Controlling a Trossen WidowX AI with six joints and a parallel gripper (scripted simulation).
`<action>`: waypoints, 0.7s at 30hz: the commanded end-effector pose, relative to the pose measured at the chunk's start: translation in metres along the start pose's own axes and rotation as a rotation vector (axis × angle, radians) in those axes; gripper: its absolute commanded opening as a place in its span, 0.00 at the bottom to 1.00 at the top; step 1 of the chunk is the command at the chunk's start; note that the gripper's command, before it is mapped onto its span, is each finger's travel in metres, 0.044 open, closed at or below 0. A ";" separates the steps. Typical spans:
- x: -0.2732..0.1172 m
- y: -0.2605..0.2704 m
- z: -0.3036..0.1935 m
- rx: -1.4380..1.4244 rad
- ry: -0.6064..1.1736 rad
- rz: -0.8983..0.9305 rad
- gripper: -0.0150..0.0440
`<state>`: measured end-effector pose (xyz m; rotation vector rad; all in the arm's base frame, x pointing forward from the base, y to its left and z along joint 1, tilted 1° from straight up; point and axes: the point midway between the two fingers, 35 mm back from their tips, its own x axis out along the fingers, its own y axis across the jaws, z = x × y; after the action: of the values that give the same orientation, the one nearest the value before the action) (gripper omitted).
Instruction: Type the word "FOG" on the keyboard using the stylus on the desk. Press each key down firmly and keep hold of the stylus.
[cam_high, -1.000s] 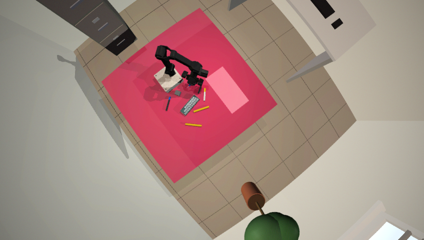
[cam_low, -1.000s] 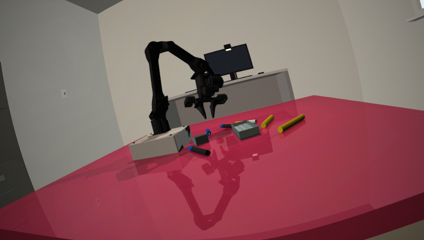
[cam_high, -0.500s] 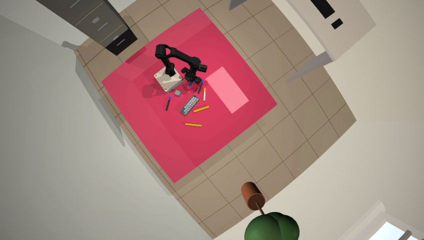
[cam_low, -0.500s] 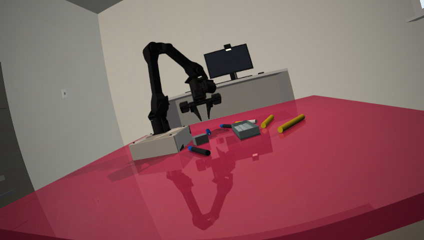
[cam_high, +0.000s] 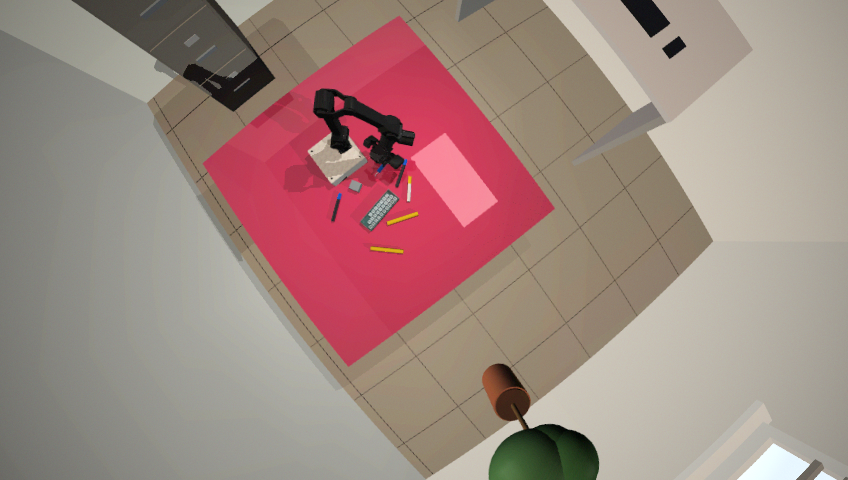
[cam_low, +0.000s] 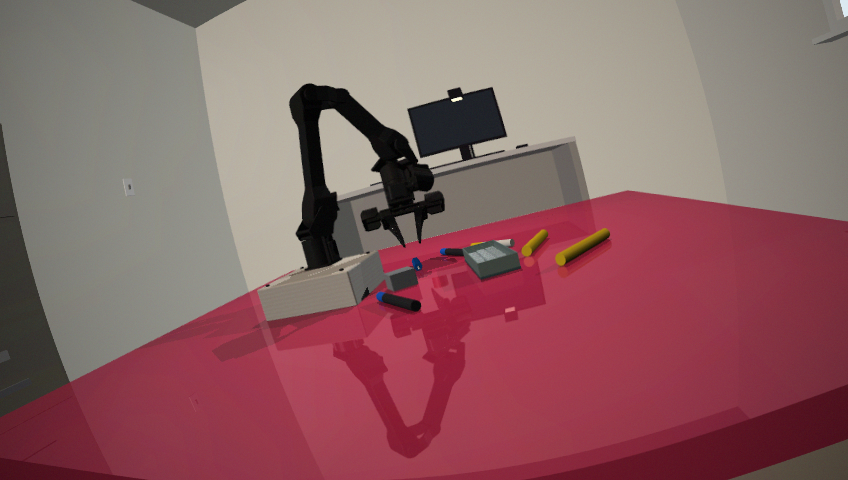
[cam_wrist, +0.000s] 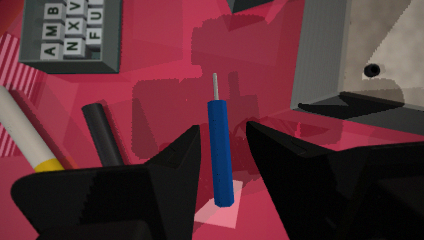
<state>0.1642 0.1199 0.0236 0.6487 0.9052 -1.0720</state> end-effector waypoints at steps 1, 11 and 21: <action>0.003 0.000 -0.001 0.002 -0.003 0.001 0.51; 0.012 -0.001 -0.005 0.002 -0.003 0.001 0.51; 0.019 -0.001 -0.009 0.002 -0.004 0.000 0.51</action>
<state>0.1643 0.1191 0.0054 0.6499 0.9038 -1.0739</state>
